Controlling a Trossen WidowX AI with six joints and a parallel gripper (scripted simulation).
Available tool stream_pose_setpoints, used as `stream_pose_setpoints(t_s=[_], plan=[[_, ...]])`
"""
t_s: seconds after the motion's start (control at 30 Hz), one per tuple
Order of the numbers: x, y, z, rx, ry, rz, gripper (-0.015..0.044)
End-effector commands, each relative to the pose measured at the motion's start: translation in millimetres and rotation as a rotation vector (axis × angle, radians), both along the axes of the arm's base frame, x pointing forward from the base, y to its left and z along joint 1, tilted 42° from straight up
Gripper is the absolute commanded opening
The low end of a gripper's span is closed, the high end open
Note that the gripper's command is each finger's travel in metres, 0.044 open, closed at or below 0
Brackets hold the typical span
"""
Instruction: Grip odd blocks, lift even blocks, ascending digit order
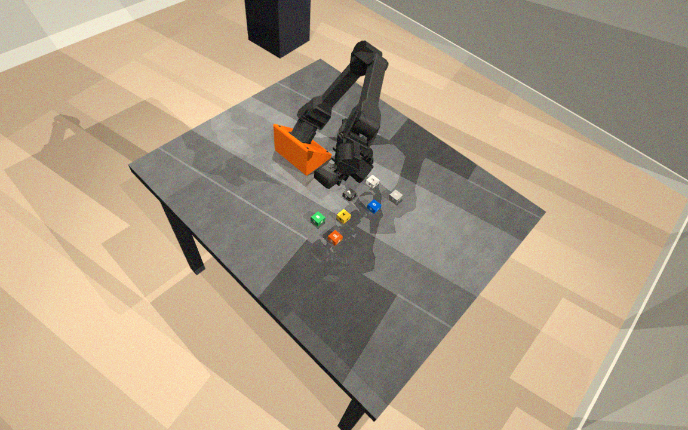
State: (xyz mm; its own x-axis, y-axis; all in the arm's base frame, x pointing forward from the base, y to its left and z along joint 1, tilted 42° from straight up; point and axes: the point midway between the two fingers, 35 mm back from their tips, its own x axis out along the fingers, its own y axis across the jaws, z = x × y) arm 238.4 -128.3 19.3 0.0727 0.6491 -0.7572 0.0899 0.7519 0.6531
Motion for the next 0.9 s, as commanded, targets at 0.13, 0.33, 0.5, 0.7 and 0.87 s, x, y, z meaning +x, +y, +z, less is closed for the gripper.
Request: stream_pose_setpoints(t_s=[0.13, 0.33, 0.5, 0.7, 0.87], plan=[[-24, -55, -52, -0.001, -0.014, 0.008, 0.0120], [-22, -48, -61, -0.001, -0.014, 0.008, 0.0173], [-17, -3, -112, 0.001, -0.016, 0.008, 0.0304], [-17, -1, -113, 0.001, -0.016, 0.008, 0.0400], [-16, 3, -119, 0.001, -0.015, 0.008, 0.0400]])
